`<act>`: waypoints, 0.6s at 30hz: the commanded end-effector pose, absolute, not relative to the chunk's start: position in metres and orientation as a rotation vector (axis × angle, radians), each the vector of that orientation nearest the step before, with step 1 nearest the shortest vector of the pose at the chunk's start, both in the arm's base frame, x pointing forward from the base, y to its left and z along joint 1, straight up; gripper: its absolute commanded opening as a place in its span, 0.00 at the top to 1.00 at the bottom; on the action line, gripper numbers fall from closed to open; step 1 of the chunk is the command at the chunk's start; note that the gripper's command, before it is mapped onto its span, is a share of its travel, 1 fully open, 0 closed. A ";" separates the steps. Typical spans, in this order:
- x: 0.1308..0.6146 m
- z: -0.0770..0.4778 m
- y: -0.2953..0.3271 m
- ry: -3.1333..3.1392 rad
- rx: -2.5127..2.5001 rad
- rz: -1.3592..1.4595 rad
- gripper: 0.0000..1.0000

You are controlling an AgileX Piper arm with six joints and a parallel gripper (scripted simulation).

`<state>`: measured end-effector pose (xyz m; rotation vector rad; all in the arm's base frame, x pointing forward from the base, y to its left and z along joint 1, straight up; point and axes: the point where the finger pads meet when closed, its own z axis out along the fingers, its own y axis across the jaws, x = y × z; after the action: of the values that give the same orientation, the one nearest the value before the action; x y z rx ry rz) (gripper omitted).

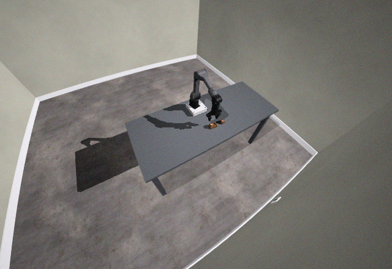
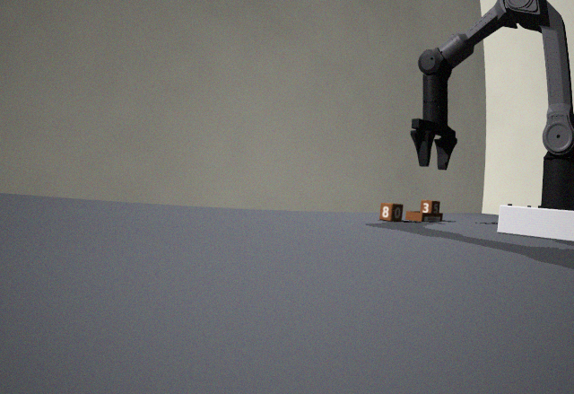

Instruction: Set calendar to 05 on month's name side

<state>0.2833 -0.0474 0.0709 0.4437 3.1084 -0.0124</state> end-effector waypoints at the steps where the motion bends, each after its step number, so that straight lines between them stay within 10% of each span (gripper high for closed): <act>1: 0.284 0.072 -0.047 3.106 0.440 -0.011 0.00; 18: 0.289 0.070 -0.039 3.127 0.253 -0.011 0.00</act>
<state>0.2862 -0.0417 0.0699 0.3234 3.1242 -0.0127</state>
